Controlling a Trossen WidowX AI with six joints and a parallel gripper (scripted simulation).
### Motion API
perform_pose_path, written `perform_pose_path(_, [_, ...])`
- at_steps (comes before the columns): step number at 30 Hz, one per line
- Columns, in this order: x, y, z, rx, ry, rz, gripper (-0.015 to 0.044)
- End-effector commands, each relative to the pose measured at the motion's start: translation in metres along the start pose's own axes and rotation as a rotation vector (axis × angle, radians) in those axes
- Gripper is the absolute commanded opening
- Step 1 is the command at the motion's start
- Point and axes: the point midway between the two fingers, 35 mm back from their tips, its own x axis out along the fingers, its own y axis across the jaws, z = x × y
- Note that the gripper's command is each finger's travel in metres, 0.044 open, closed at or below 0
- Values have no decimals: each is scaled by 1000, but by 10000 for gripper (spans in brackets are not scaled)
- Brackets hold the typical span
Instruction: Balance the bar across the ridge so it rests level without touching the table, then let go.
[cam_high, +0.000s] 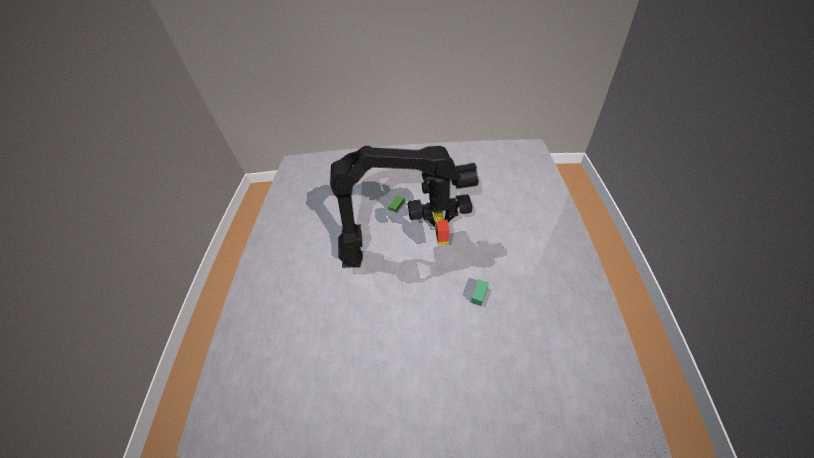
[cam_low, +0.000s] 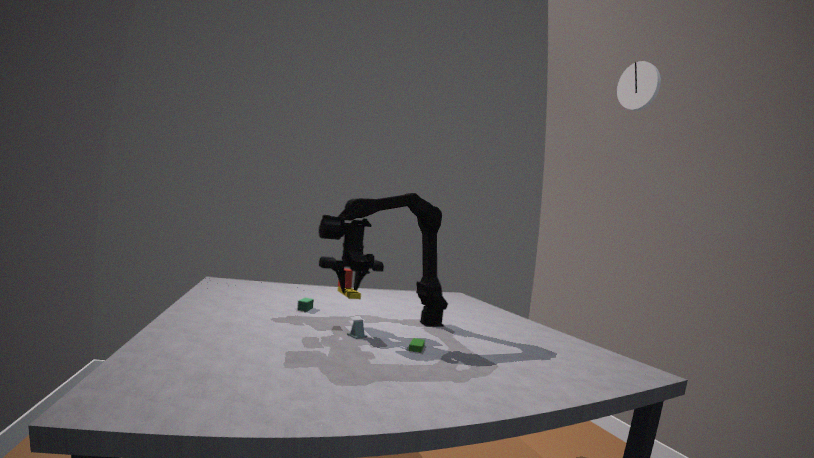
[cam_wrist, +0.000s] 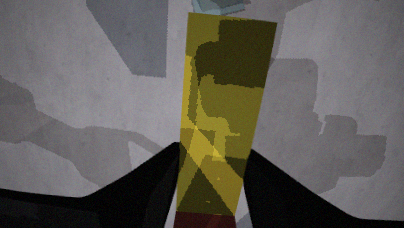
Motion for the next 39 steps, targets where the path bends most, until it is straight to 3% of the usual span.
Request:
perform_pose_path(1, [-2, -3, 17, -43, -4, -6, 0])
perform_pose_path(28, [-1, 12, 118, -331, -14, -6, 0])
perform_pose_path(39, [8, 14, 123, -342, -14, -6, 0])
